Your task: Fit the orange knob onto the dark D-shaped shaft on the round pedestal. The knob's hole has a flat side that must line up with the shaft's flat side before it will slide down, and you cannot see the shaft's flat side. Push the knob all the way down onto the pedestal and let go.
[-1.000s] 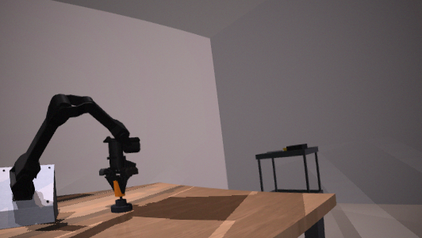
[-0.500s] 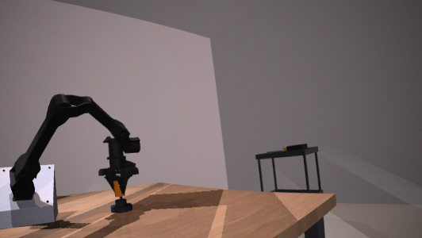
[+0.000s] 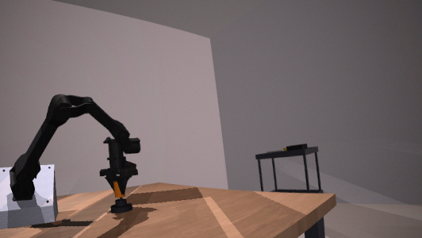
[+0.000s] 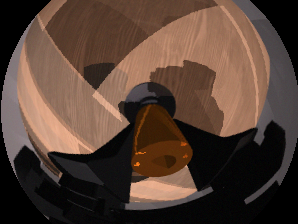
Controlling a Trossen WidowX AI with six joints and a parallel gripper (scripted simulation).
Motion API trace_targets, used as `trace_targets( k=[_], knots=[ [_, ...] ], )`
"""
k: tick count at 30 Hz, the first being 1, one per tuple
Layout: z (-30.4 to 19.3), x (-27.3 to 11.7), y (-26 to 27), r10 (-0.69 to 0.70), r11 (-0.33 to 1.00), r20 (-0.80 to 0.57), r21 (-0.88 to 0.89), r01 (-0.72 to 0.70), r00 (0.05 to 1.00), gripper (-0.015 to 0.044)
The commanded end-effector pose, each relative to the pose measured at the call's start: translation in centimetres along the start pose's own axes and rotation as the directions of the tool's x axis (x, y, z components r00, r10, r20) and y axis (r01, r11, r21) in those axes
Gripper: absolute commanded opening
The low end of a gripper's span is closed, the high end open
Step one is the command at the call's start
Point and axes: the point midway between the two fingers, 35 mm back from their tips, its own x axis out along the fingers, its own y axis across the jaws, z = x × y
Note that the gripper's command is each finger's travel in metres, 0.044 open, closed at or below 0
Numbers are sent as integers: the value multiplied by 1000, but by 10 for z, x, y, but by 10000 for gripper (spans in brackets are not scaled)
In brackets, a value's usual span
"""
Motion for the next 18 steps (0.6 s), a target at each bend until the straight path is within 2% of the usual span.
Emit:
trace_targets(
  k=[1,18],
  knots=[
    [1,4,-2,-4,1000,2,-9,4,1000,0],
    [0,13,-4,-4,996,2,-93,5,1000,0]
  ],
)
